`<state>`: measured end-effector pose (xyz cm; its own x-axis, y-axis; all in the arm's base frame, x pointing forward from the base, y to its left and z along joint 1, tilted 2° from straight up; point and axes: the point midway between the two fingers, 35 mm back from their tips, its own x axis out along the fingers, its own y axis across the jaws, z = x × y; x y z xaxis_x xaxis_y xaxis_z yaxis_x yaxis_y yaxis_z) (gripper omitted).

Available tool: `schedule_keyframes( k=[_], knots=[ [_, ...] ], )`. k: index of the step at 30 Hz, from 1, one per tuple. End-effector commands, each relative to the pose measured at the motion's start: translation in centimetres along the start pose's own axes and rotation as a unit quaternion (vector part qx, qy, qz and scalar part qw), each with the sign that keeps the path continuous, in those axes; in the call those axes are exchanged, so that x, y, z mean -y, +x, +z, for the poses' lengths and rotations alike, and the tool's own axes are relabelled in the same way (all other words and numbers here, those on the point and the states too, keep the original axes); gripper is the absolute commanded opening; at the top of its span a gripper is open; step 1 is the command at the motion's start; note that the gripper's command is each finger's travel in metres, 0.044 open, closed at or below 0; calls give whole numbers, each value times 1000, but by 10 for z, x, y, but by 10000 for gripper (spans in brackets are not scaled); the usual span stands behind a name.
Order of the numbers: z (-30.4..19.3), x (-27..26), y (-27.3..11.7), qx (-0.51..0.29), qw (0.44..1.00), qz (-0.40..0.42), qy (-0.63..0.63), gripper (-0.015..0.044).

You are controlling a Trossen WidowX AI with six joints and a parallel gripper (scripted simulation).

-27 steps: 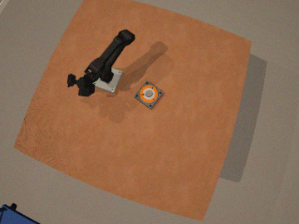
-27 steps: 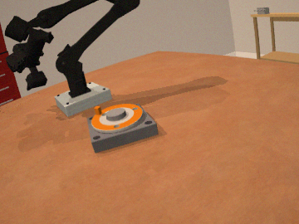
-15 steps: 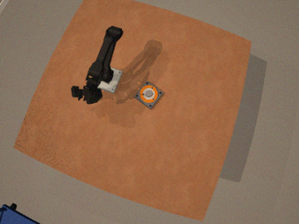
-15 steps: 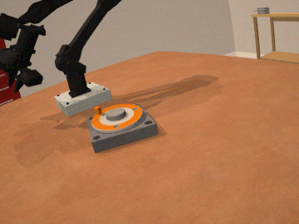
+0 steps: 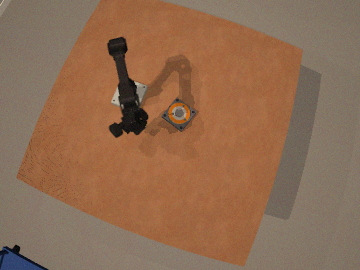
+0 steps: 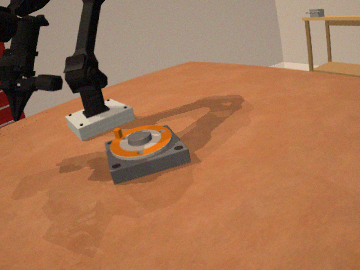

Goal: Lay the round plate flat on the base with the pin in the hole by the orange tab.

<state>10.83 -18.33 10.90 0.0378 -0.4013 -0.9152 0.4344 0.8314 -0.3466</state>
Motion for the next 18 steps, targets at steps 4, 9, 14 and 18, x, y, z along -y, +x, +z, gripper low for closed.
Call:
schedule_keyframes(
  k=[4,9,14,18],
  knots=[
    [42,-61,-14,8,992,85,-93,0],
    [57,-105,-26,2,980,130,-151,0],
    [63,-160,-44,-15,959,177,-219,0],
    [61,-190,-54,-29,946,198,-255,0]
  ],
)
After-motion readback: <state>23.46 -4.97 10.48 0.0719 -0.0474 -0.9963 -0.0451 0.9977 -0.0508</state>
